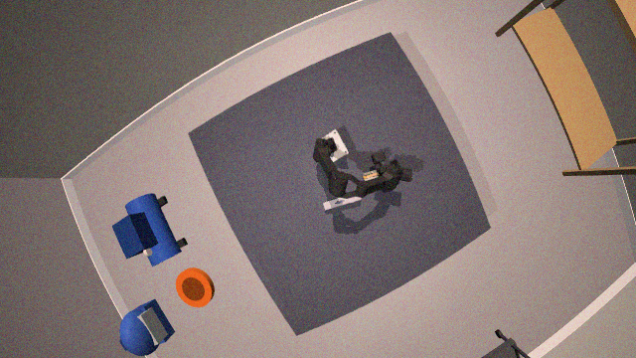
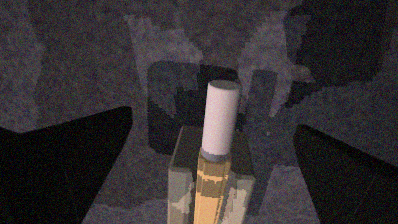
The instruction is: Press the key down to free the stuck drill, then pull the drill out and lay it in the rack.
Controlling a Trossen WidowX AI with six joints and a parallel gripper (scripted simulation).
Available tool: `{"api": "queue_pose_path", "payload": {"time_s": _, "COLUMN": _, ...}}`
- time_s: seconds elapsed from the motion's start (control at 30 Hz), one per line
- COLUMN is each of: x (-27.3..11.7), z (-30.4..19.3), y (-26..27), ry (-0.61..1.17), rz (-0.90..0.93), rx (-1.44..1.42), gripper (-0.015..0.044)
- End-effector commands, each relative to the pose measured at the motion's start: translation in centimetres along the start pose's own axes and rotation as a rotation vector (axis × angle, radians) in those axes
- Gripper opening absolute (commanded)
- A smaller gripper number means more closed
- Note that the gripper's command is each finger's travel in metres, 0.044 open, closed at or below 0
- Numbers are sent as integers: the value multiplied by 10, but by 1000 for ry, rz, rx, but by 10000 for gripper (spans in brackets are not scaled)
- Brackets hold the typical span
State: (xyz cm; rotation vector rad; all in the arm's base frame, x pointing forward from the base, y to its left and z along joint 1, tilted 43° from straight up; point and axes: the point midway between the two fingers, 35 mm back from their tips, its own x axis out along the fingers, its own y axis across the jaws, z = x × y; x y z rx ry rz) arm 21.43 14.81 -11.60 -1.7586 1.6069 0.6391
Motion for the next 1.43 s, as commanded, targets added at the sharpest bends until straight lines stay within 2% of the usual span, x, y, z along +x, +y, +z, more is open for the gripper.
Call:
{"api": "queue_pose_path", "payload": {"time_s": 0.0, "x": -19, "z": 1, "y": 0, "ry": -10, "rz": -5, "rx": 3, "gripper": 440}}
{"api": "queue_pose_path", "payload": {"time_s": 0.47, "x": -73, "z": 2, "y": 0, "ry": -12, "rz": -3, "rx": 2, "gripper": 440}}
{"api": "queue_pose_path", "payload": {"time_s": 0.67, "x": -75, "z": 7, "y": 2, "ry": -36, "rz": -13, "rx": 21, "gripper": 440}}
{"api": "queue_pose_path", "payload": {"time_s": 1.03, "x": -165, "z": 75, "y": 50, "ry": -438, "rz": 12, "rx": 275, "gripper": 440}}
{"api": "queue_pose_path", "payload": {"time_s": 1.4, "x": -282, "z": 113, "y": 138, "ry": -846, "rz": 214, "rx": 341, "gripper": 440}}
